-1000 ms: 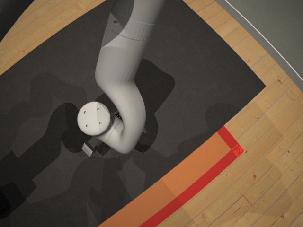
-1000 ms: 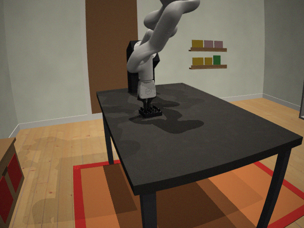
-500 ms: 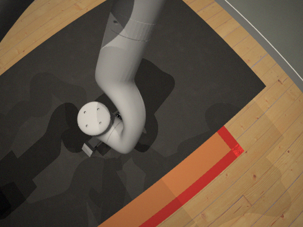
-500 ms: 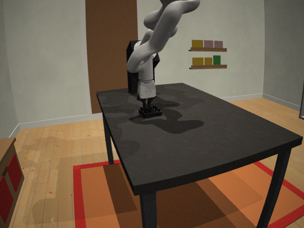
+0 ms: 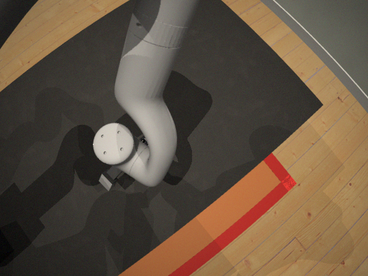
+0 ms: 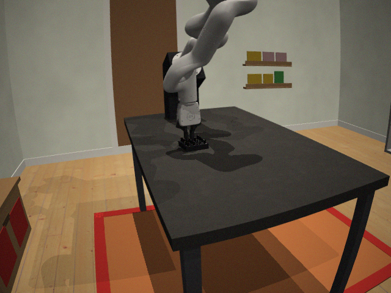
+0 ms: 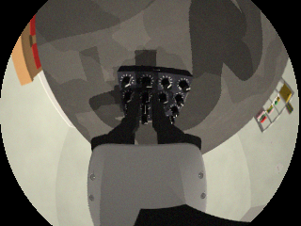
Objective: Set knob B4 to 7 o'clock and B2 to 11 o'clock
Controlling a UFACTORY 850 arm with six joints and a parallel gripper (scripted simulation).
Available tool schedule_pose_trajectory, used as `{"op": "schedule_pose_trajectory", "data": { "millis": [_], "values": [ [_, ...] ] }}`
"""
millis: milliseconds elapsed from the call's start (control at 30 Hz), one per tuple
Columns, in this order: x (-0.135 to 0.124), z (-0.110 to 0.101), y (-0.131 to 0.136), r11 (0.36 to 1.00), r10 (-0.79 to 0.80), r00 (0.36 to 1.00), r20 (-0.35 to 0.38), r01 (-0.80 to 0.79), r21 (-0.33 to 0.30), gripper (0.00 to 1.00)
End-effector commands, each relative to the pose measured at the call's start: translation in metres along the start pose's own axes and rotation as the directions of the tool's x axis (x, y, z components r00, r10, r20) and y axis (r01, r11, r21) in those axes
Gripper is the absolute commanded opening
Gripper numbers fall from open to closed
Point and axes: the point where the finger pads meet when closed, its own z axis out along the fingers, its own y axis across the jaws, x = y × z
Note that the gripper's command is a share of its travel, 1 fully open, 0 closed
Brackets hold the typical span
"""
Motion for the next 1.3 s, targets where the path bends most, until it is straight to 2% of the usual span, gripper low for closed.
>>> {"op": "schedule_pose_trajectory", "data": {
  "millis": [0,300,1033,1267],
  "values": [
    [0.0,-0.009,0.0,1.0,0.0,1.0,0.001,0.0,0.0,0.19],
    [0.0,-0.03,0.0,1.0,0.0,1.0,0.001,0.0,0.0,0.19],
    [0.0,-0.032,0.0,1.0,0.005,1.0,0.001,-0.005,0.0,0.19],
    [0.0,-0.033,0.0,0.996,0.091,0.996,0.001,-0.091,0.0,0.19]
  ]
}}
